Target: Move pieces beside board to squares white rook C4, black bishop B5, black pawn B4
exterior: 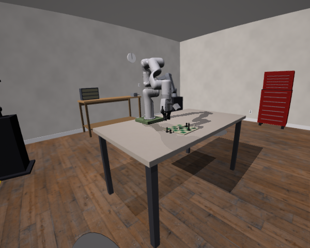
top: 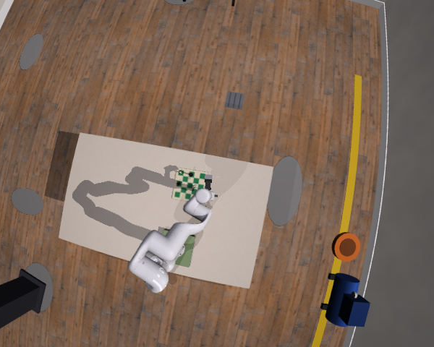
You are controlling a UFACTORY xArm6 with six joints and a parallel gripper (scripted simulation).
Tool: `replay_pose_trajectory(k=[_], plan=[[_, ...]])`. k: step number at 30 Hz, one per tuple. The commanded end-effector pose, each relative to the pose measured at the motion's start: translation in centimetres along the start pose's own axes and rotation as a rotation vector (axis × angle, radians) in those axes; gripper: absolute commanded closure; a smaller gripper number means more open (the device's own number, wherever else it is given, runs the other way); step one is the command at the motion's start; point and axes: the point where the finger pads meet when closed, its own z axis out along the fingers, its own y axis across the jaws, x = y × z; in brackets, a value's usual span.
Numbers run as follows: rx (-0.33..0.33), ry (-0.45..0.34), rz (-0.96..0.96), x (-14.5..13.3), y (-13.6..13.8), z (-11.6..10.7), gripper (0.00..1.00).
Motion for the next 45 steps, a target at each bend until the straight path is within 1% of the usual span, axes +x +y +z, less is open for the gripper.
replay_pose_trajectory(k=[1,18,29,45], plan=[[-0.002,0.004,0.0,0.1,0.1,-0.1,0.63],[-0.002,0.004,0.0,0.1,0.1,-0.1,0.63],[-0.002,0.004,0.0,0.1,0.1,0.4,0.63],[-0.002,0.004,0.0,0.1,0.1,2.4,0.63]])
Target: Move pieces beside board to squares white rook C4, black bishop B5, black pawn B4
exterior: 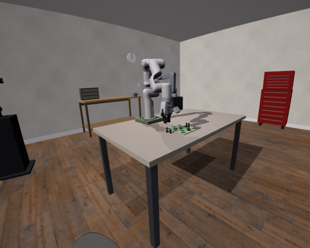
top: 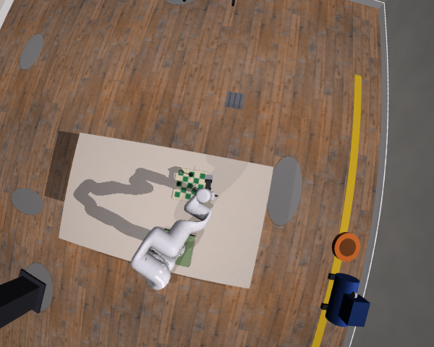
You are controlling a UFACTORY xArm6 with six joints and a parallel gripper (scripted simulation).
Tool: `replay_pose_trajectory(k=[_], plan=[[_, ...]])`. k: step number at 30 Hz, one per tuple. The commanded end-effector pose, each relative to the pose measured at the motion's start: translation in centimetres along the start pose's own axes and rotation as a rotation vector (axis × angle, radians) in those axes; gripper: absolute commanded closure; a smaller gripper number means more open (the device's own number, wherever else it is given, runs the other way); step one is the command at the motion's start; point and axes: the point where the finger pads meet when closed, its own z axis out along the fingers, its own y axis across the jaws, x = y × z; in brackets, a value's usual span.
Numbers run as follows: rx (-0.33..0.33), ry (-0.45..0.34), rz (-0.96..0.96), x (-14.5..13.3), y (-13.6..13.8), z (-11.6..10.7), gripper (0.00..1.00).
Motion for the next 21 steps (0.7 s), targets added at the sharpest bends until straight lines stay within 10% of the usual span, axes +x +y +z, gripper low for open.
replay_pose_trajectory(k=[1,21], plan=[[-0.002,0.004,0.0,0.1,0.1,0.1,0.63],[-0.002,0.004,0.0,0.2,0.1,2.4,0.63]])
